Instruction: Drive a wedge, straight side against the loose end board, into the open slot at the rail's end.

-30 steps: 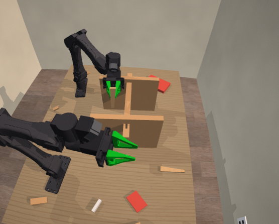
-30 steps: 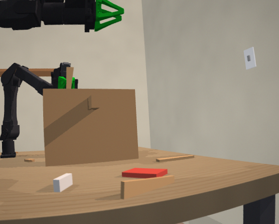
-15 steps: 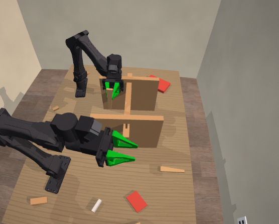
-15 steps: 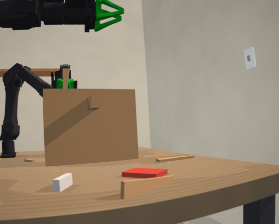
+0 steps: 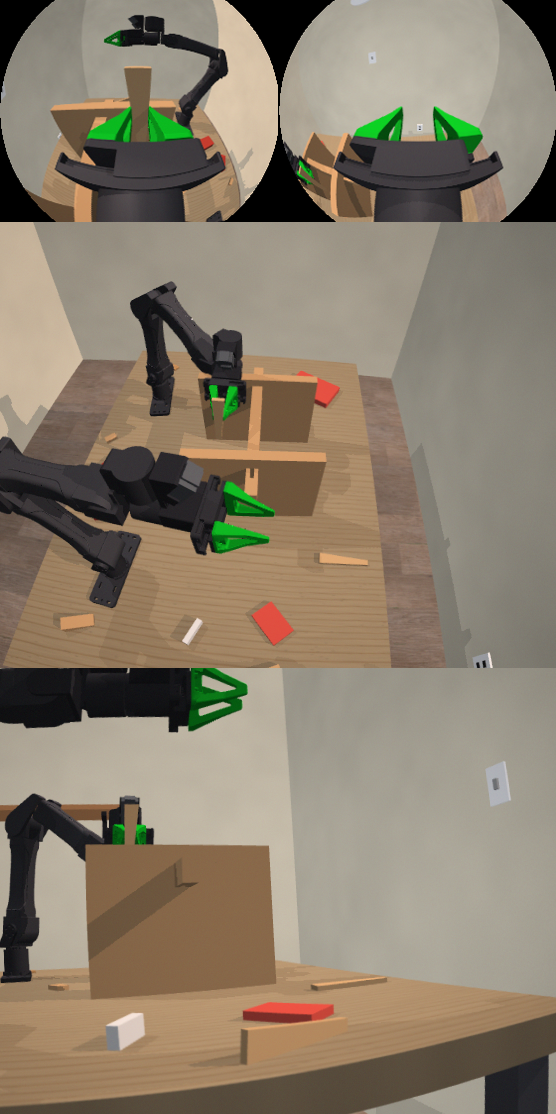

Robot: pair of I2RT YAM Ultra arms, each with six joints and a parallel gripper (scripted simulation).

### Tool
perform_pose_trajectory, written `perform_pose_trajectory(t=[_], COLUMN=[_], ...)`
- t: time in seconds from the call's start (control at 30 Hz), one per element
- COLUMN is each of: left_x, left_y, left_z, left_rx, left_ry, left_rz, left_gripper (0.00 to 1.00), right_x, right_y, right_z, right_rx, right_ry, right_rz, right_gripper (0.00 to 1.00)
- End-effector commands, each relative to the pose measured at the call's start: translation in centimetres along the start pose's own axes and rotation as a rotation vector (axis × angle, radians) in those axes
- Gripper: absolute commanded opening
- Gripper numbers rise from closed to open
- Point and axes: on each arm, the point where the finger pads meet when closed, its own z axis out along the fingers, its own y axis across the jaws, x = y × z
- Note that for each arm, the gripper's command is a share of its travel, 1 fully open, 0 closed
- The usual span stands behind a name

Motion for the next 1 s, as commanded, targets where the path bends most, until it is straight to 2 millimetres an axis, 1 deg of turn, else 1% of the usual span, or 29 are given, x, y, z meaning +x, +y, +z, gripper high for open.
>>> perform_pose_trajectory(t=[0.0,0.03,0.13,0.2,0.43,0.7,0.77,0.97], left_x=[-2.1,-2.2,-2.3,-2.3,-2.5,-2.5,-2.5,-2.5], left_y=[-0.3,-0.3,-0.3,-0.3,-0.4,-0.4,-0.4,-0.4], left_z=[-0.6,-0.6,-0.6,-0.6,-0.6,-0.6,-0.6,-0.6], left_rx=[-0.001,-0.002,-0.003,-0.003,-0.002,-0.002,-0.002,-0.002], left_ry=[-0.024,-0.025,-0.026,-0.026,-0.030,-0.030,-0.030,-0.030], left_rz=[0.049,0.050,0.051,0.051,0.056,0.056,0.056,0.056], left_gripper=[0.01,0.01,0.01,0.01,0.01,0.01,0.01,0.01], right_x=[-2.2,-0.5,0.7,0.7,3.1,5.5,5.5,6.8], right_y=[0.1,1.1,2.5,2.5,7.4,12.5,12.5,16.0], right_z=[-0.3,0.6,0.5,0.5,0.0,-1.6,-1.6,-3.9], right_rx=[0.000,-0.041,-0.117,-0.117,-0.367,-0.651,-0.651,-0.875], right_ry=[-0.046,0.009,0.059,0.059,0.168,0.255,0.255,0.292], right_rz=[-0.007,-0.022,-0.072,-0.072,-0.202,-0.303,-0.303,-0.351], right_gripper=[0.42,0.42,0.42,0.42,0.42,0.42,0.42,0.42])
